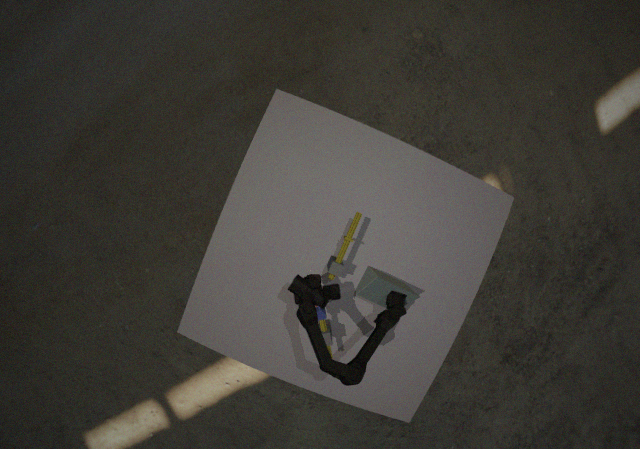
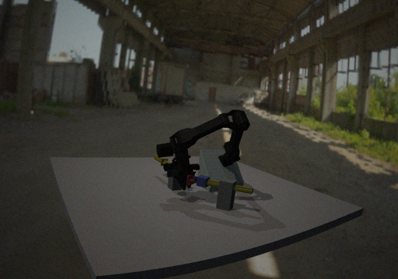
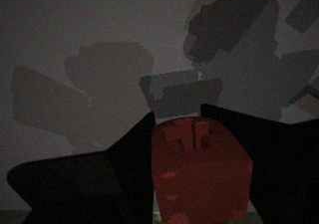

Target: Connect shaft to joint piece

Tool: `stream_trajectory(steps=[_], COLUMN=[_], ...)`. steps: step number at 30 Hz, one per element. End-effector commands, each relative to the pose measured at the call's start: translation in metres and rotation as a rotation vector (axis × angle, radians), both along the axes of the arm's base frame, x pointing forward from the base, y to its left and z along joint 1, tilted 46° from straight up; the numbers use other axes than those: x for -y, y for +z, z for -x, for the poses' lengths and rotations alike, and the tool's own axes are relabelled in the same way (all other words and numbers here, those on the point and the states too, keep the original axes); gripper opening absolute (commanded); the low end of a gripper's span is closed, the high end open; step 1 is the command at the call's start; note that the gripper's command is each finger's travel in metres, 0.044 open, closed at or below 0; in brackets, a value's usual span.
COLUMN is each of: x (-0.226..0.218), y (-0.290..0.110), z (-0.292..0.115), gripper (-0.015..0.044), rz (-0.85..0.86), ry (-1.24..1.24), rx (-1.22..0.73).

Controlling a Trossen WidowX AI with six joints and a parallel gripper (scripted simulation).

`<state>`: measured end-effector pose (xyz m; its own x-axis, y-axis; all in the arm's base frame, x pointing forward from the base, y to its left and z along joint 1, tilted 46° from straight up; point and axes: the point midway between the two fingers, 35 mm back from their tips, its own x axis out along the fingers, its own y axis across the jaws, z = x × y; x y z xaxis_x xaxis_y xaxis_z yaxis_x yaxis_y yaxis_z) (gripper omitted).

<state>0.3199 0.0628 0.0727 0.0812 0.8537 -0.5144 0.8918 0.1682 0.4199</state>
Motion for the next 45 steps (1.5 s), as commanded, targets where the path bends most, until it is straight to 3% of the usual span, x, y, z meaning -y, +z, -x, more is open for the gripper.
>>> stream_trajectory(steps=[1, 35, 45], x=[0.001, 0.013, 0.013], y=[0.000, 0.002, 0.002], z=[0.001, 0.025, 0.026], gripper=[0.0000, 0.0000, 0.0000], rz=[0.009, 0.226, 0.233], ry=[-0.020, -0.429, -0.443], rx=[-0.015, -0.366, -0.381])
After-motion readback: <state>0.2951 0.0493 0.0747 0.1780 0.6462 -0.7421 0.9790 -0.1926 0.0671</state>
